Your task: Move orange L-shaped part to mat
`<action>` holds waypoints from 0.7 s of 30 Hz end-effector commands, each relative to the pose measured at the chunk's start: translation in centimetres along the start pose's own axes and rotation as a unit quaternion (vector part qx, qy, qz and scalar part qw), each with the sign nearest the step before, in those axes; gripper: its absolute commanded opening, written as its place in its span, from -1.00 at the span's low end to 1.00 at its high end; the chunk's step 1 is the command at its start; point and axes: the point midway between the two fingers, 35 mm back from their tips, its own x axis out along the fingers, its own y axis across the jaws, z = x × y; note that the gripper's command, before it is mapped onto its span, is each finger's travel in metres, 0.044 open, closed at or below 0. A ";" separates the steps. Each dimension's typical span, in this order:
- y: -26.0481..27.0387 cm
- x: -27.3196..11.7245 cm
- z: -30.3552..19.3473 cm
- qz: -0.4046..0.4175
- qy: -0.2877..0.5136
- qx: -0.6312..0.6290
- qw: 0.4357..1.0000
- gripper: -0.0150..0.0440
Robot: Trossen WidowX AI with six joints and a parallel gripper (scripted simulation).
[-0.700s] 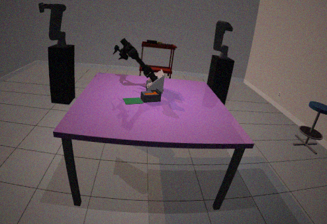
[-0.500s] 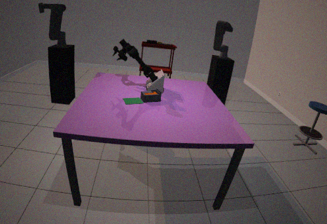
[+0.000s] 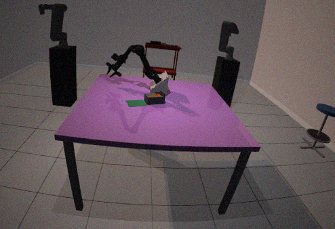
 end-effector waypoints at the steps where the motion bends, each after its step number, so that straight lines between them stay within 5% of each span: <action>1: 2.3 3.4 4.1 0.046 -0.042 0.061 0.996 0.12; 10: 10.0 7.9 15.2 0.193 -0.101 0.185 0.958 0.12; 21: 17.5 6.1 25.2 0.334 -0.113 0.244 0.903 0.12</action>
